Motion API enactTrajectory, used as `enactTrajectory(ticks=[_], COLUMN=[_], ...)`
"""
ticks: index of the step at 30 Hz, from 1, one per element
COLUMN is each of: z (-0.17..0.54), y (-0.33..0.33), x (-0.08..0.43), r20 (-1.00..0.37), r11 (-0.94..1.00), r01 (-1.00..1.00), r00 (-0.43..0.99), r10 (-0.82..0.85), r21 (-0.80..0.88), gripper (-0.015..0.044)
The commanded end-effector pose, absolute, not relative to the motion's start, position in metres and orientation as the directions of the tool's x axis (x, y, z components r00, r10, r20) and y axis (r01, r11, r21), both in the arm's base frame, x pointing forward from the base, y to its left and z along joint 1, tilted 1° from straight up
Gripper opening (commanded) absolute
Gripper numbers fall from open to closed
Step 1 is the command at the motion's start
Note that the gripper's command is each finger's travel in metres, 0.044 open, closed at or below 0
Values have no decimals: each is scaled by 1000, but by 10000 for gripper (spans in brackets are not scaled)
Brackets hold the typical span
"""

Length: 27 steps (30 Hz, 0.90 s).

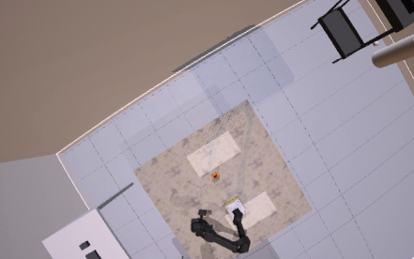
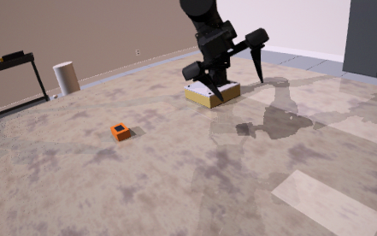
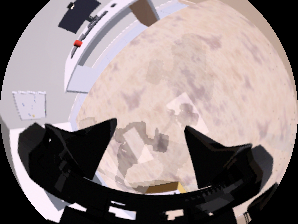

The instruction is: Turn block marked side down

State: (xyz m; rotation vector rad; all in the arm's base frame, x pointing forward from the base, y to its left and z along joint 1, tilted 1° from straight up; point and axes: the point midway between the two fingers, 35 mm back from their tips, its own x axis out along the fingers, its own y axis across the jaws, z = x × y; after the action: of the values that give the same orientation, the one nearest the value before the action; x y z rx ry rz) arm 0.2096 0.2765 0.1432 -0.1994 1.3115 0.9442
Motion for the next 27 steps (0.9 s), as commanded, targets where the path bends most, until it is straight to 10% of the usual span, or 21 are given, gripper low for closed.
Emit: enactTrajectory(ticks=[1,19,27], z=[136,96,92], y=[235,-12,-25], x=[271,389,392], r20=[-919,-999,-999], r11=[768,1000,999], r01=[-568,18,43], r00=[52,53,43], r10=[391,2,-11], r21=[295,3,-10], gripper=[440,440,440])
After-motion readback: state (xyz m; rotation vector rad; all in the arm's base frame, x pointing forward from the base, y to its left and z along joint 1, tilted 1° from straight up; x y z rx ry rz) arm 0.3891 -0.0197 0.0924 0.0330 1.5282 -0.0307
